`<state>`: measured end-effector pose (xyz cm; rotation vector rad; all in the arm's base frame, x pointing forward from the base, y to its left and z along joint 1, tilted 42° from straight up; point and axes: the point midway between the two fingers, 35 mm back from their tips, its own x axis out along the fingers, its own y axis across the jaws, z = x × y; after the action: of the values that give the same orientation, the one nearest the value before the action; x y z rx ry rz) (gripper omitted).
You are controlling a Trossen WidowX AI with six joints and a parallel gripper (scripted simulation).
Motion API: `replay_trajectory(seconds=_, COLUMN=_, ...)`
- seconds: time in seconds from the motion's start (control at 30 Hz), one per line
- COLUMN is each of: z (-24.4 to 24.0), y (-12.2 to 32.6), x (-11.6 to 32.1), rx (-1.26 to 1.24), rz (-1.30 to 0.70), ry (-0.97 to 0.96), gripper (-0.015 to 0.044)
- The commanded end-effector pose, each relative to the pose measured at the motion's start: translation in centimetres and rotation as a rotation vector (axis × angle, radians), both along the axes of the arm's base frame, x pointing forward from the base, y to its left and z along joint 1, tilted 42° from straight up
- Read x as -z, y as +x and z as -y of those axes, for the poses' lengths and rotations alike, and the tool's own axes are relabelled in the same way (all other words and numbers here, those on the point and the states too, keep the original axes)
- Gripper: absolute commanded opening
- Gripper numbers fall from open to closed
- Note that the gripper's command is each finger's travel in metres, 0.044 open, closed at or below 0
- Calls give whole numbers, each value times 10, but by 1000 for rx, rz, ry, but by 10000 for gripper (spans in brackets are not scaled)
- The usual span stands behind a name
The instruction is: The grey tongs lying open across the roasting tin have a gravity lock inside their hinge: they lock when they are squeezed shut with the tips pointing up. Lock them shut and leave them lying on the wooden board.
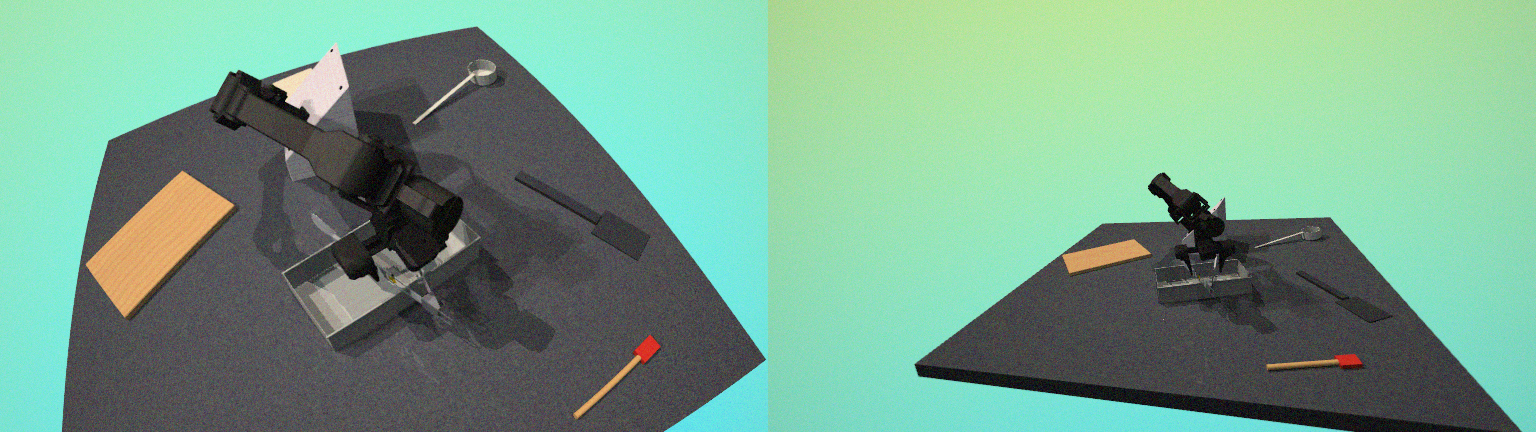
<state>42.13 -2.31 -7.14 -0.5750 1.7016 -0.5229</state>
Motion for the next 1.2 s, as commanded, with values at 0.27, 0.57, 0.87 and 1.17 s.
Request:
replay_trajectory(seconds=0.27, z=15, y=-5, x=15, rx=-2, rz=-5, ry=-7, gripper=440)
replay_trajectory(seconds=0.57, z=25, y=-9, x=26, rx=-2, rz=-5, ry=-8, gripper=440)
replay_trajectory(seconds=0.87, z=31, y=-12, x=32, rx=-1, rz=-5, ry=-9, gripper=440)
replay_trajectory(seconds=1.17, z=28, y=-11, x=30, rx=2, rz=-2, ry=-4, gripper=321)
